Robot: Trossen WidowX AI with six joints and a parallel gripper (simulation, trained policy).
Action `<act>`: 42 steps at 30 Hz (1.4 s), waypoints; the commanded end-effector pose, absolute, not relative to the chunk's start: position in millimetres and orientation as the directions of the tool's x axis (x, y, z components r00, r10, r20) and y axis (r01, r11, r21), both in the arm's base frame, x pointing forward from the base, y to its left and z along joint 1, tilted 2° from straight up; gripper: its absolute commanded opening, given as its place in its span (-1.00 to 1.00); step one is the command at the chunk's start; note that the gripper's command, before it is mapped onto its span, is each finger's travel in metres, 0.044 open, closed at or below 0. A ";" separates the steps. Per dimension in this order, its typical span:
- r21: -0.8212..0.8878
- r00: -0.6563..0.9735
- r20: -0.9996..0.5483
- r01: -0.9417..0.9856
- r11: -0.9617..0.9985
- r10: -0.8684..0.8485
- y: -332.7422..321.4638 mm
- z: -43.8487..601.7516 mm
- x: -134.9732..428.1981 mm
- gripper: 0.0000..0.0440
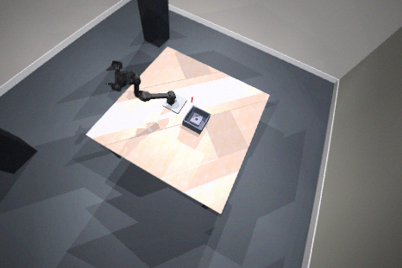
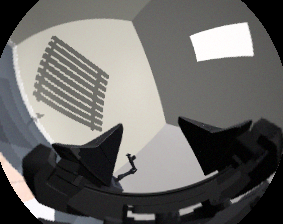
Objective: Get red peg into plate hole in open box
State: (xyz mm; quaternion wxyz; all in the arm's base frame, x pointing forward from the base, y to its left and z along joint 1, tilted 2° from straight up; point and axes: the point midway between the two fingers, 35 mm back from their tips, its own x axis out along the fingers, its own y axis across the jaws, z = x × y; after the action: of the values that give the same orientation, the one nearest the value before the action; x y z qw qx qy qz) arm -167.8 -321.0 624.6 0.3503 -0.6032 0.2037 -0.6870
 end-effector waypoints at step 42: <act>0.290 0.461 0.887 -0.614 -0.734 -0.035 -24.7 680.8 40.6 1.00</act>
State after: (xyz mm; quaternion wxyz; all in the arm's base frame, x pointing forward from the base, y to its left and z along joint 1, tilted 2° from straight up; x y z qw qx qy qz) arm 13.0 -46.5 689.8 -0.2481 -0.7970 0.2142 -0.5074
